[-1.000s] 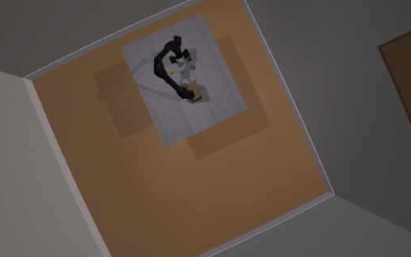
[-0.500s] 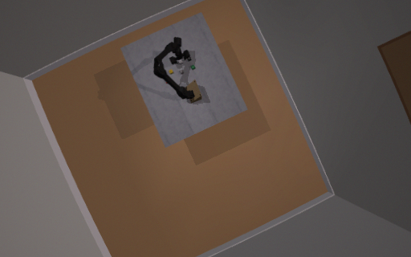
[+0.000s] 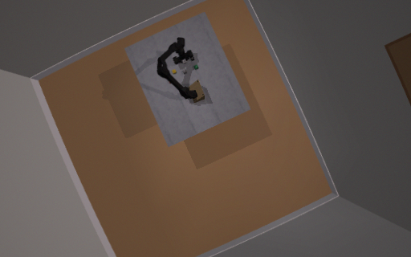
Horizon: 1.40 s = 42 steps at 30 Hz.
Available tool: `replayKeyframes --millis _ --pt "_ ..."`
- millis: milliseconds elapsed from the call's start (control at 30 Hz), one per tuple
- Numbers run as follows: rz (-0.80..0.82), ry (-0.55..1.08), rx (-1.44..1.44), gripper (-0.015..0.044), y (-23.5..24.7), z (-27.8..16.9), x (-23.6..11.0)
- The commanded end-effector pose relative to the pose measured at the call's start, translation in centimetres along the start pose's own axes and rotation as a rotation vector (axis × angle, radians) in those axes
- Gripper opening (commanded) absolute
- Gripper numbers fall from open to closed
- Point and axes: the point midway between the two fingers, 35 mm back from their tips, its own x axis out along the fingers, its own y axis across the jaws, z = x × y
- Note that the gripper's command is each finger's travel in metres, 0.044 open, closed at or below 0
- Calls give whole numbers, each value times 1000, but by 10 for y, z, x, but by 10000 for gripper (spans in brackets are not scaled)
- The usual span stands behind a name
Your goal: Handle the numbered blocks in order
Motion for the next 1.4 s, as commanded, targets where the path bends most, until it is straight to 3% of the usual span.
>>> replayKeyframes --millis 0,1367 --pt "3 -2 6 120 0 0 0" --pt "3 -2 6 120 0 0 -14"
